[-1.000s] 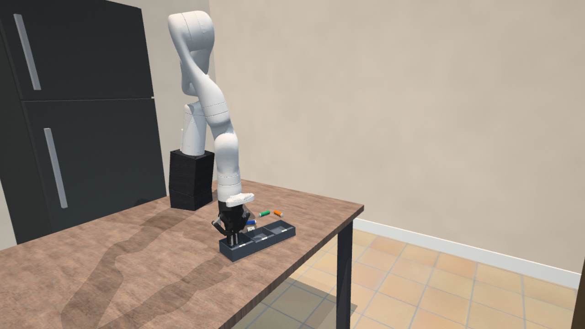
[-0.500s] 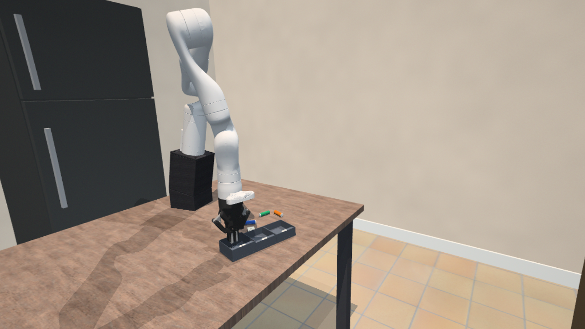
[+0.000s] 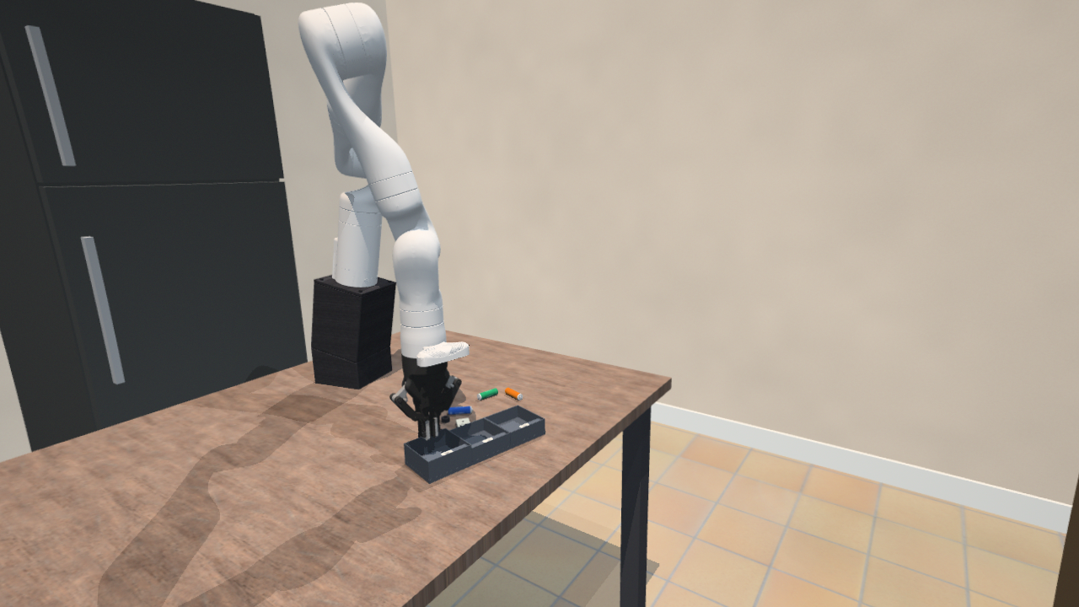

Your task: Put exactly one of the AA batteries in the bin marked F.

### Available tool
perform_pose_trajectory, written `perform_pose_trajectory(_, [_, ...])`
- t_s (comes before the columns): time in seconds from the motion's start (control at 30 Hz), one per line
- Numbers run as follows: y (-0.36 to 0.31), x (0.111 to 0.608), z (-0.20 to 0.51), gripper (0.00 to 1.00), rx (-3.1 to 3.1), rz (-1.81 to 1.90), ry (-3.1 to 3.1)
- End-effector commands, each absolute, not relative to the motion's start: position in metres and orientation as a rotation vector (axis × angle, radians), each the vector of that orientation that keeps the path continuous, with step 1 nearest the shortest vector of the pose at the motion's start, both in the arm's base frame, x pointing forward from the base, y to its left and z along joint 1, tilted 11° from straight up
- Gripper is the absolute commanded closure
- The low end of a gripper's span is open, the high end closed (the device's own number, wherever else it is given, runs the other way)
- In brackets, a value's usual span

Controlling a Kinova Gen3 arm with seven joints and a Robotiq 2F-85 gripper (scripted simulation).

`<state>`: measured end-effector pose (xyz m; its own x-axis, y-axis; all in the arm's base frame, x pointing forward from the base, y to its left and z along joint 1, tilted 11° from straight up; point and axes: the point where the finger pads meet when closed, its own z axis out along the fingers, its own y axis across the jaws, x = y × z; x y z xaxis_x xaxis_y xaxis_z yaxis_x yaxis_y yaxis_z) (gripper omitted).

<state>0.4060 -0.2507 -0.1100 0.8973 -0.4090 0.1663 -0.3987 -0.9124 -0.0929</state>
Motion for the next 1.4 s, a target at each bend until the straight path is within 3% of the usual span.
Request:
perform_pose_trajectory(0.0, [-0.253,0.405,-0.102,0.91,-3.006,-0.289,0.645])
perform_pose_trajectory(0.47, [-0.254,0.401,-0.082,0.91,-3.006,-0.289,0.645])
perform_pose_trajectory(0.97, [-0.185,0.431,-0.075,0.91,-3.006,-0.289,0.645])
perform_pose_trajectory(1.37, [-0.177,0.436,-0.08,0.91,-3.006,-0.289,0.645])
